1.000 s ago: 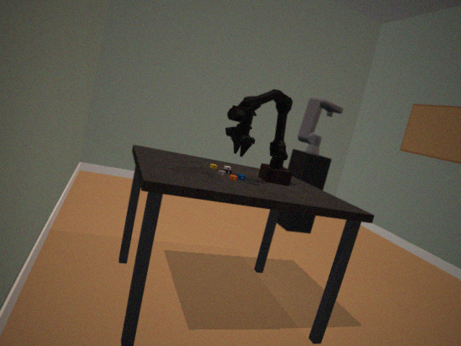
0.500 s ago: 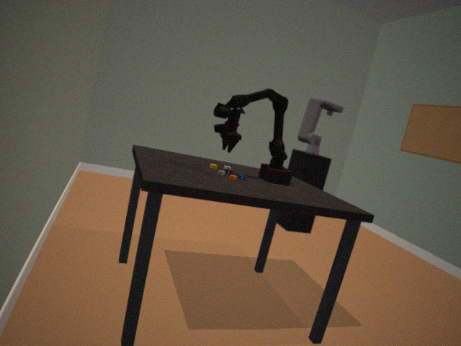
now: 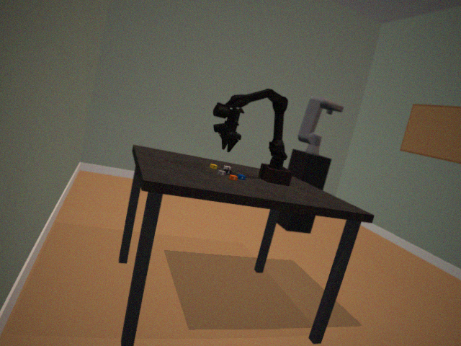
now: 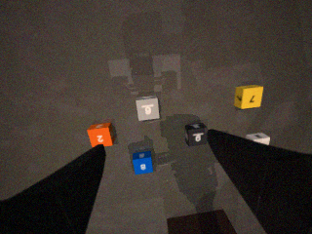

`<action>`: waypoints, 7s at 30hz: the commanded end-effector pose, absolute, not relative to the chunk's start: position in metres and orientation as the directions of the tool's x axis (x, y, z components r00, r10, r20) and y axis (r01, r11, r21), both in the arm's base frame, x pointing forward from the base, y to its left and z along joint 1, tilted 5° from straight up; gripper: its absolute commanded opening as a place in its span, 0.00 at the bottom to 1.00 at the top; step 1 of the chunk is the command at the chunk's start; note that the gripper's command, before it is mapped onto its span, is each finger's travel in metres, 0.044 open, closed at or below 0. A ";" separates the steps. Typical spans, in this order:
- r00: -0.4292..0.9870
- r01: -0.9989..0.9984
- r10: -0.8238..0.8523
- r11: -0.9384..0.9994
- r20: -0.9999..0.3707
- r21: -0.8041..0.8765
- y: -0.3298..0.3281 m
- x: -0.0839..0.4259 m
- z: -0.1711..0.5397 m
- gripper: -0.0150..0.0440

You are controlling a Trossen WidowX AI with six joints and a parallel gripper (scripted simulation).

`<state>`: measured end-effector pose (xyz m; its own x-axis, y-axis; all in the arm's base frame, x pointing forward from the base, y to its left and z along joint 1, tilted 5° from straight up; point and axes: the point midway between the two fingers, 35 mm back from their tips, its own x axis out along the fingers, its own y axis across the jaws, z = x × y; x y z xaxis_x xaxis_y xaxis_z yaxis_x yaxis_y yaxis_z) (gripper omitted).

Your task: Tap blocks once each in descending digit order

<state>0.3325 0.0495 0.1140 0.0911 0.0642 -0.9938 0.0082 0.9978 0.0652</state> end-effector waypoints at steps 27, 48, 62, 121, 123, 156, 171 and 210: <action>0.094 0.011 0.046 0.999 -0.994 0.048 -0.114 0.330 0.106 0.93; 0.089 0.011 0.057 0.998 -0.994 0.058 -0.014 0.272 0.105 0.93; 0.089 0.011 0.058 0.998 -0.994 0.059 -0.009 0.279 0.024 0.31; 0.089 0.011 0.057 0.998 -0.994 0.058 -0.014 0.272 0.105 0.29; 0.089 0.011 0.057 0.998 -0.994 0.059 -0.012 0.271 0.105 0.29; 0.084 0.011 0.068 0.998 -0.994 0.069 0.078 0.236 0.015 0.29; 0.084 0.011 0.068 0.998 -0.994 0.069 0.079 0.237 -0.005 0.29; 0.091 0.011 0.051 0.999 -0.995 0.052 -0.051 0.316 0.111 0.29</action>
<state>0.2923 -0.0010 0.1114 0.0884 0.0541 -0.9946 0.0100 0.9984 0.0552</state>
